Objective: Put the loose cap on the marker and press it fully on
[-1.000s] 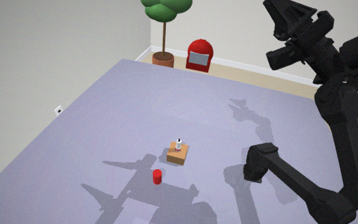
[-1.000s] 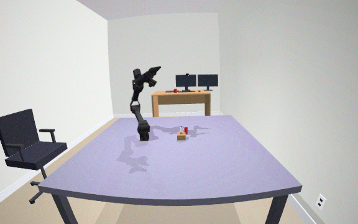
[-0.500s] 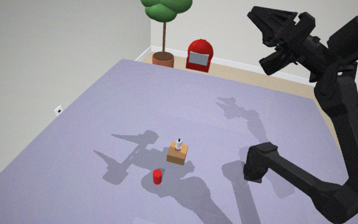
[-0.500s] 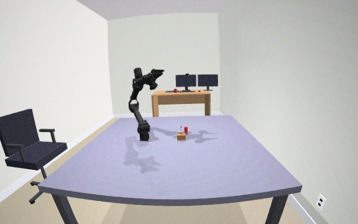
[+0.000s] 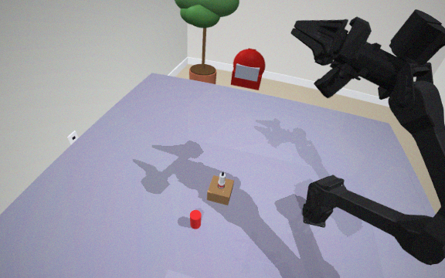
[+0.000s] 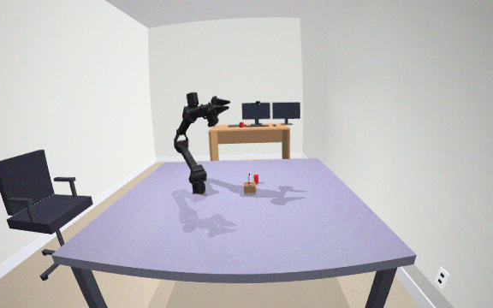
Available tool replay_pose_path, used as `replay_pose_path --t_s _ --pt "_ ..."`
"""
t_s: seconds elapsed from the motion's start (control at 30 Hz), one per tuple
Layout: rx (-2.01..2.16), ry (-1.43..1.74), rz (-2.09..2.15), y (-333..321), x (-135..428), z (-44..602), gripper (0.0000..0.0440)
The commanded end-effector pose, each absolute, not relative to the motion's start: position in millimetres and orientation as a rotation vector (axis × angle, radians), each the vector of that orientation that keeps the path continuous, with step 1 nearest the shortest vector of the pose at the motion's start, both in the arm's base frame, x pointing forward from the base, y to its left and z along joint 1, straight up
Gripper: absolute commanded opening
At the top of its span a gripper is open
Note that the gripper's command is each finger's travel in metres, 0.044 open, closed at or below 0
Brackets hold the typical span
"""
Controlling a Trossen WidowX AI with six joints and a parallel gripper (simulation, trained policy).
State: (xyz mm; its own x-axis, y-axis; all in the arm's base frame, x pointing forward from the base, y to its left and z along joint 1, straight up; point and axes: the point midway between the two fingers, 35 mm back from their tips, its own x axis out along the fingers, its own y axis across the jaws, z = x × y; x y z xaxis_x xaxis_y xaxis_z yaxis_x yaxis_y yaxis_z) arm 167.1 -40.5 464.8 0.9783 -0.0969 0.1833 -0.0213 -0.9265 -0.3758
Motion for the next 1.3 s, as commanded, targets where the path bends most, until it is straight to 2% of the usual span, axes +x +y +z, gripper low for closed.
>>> replay_pose_path --t_s 0.0,1.27 --pt "-2.741 0.076 -0.238 -41 171 462 0.0318" --pt "-2.563 -0.021 0.323 -51 219 391 0.0317"
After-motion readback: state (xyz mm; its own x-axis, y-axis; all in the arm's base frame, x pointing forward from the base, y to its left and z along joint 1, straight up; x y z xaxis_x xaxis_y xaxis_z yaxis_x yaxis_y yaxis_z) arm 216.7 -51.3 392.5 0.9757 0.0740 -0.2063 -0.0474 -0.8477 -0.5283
